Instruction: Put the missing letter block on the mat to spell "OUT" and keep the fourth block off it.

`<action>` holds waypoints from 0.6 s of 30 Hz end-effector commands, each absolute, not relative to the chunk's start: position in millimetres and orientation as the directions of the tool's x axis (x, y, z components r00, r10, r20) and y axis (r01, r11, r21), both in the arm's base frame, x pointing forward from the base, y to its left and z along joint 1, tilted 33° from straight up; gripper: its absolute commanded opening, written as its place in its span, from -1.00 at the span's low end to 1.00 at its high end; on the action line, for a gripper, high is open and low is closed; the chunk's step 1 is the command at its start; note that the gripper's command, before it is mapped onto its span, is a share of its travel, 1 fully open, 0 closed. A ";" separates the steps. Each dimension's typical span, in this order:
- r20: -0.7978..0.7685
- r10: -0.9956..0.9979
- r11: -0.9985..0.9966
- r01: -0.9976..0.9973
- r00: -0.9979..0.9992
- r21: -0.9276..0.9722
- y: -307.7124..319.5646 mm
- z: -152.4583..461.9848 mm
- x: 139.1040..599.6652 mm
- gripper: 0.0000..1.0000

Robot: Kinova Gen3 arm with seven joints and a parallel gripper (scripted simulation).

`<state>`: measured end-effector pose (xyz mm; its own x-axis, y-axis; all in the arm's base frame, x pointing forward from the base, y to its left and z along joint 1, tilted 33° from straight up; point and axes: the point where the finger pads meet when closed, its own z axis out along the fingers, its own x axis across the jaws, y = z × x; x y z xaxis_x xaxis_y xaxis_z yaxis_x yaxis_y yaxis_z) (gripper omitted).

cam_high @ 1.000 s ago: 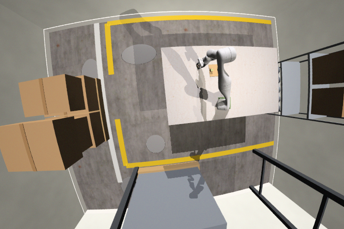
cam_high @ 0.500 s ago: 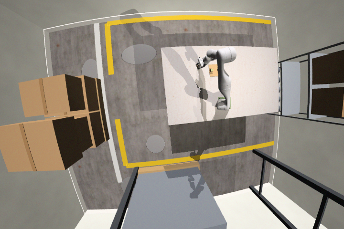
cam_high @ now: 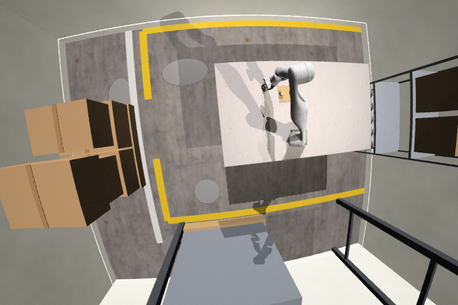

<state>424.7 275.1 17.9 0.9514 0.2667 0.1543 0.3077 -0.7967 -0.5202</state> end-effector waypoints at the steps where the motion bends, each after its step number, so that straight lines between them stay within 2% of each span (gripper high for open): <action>1: 0.156 0.266 -0.797 0.308 0.951 -0.520 274.6 18.4 425.4 0.74; 6: 0.156 0.266 -0.797 0.308 0.951 -0.520 274.6 18.4 425.4 0.74; 7: 0.156 0.266 -0.797 0.308 0.951 -0.520 274.6 18.4 425.4 0.14; 18: 0.156 0.266 -0.797 0.308 0.951 -0.520 274.6 18.4 425.4 0.14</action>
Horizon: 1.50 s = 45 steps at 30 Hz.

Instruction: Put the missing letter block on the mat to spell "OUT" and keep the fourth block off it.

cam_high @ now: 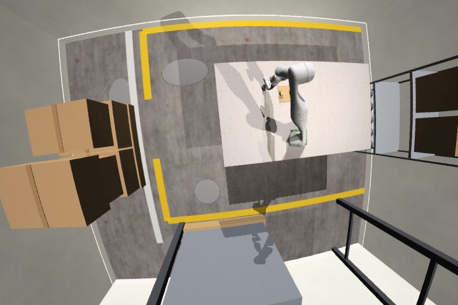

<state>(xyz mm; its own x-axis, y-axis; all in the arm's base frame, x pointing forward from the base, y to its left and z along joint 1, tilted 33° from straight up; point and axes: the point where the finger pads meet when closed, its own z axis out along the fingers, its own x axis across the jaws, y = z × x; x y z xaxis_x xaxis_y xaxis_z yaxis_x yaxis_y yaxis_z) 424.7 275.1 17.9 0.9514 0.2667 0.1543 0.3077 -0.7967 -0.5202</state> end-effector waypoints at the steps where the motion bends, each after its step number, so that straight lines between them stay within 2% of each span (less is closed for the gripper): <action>1: 0.156 0.266 -0.797 0.308 0.951 -0.520 274.6 18.4 425.4 0.14; 26: 0.156 0.266 -0.797 0.308 0.951 -0.520 272.9 21.0 425.5 0.14; 45: 0.156 0.266 -0.797 0.308 0.951 -0.520 223.0 98.3 426.8 0.14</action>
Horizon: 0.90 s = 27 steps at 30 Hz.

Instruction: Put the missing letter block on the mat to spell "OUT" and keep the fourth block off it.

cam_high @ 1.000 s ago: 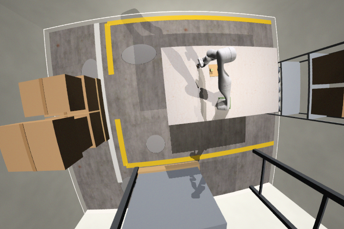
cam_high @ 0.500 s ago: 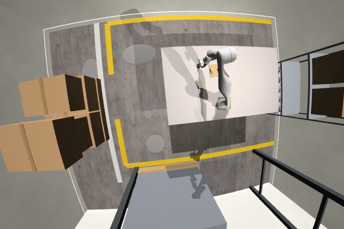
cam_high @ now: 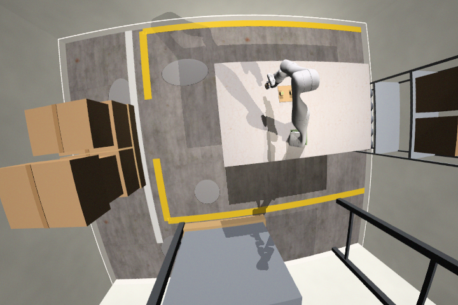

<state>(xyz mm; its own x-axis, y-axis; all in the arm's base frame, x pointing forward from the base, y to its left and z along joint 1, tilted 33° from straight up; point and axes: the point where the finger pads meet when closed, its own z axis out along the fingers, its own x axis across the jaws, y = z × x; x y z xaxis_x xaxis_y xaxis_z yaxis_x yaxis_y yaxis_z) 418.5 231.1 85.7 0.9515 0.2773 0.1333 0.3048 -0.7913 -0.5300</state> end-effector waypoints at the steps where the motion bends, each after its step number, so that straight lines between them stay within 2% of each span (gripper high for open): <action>1: 0.156 0.266 -0.797 0.308 0.951 -0.520 221.8 100.2 426.8 0.14; 27: 0.165 0.288 -0.791 0.331 0.943 -0.515 218.5 100.6 424.9 0.14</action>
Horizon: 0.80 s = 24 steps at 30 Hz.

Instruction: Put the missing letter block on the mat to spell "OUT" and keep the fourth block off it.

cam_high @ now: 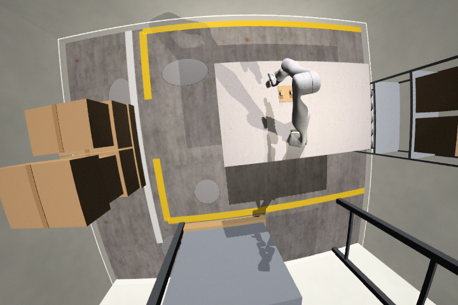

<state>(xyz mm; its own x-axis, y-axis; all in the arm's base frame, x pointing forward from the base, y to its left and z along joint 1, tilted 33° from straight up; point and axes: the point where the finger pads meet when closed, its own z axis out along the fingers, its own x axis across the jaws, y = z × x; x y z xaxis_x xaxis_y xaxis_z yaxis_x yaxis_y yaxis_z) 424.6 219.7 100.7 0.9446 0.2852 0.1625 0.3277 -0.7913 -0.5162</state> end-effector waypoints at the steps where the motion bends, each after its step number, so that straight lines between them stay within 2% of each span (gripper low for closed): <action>1: 0.167 0.293 -0.789 0.337 0.941 -0.514 218.0 100.1 424.4 0.14; 15: 0.223 0.425 -0.734 0.478 0.877 -0.483 205.8 89.1 412.5 0.14; 24: 0.299 0.593 -0.616 0.661 0.747 -0.429 188.3 74.7 396.6 0.14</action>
